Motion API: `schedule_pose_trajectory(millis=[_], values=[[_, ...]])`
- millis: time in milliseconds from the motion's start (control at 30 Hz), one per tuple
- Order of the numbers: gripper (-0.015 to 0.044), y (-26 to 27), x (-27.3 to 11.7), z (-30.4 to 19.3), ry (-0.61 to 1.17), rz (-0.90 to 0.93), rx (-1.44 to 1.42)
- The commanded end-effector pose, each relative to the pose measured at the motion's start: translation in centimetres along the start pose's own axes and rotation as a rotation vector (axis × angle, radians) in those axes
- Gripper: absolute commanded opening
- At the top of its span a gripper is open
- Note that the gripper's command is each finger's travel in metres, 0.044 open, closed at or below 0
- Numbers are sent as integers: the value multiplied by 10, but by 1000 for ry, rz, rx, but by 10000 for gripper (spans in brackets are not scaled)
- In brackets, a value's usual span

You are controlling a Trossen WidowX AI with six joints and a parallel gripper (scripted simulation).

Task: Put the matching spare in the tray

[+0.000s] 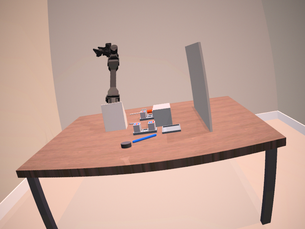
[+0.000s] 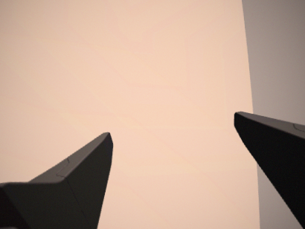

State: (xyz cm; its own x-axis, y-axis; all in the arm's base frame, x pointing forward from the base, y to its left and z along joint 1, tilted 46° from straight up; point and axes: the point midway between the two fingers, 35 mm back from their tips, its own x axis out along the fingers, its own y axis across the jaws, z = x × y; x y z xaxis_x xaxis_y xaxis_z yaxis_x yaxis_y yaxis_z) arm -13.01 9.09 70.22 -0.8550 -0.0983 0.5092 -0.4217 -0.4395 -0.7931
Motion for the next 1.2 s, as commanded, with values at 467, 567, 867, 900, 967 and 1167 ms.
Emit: schedule_pose_trajectory(millis=[467, 567, 867, 900, 967, 1167], values=[[440, -40, -22, -42, 92, -214, 149], [440, -59, -40, -67, 168, -305, 164], [440, -114, -129, -136, 454, -592, 148], [440, -119, -141, -141, 486, -625, 146], [440, -129, -167, -152, 551, -691, 140], [440, -149, -253, -173, 748, -892, 122]])
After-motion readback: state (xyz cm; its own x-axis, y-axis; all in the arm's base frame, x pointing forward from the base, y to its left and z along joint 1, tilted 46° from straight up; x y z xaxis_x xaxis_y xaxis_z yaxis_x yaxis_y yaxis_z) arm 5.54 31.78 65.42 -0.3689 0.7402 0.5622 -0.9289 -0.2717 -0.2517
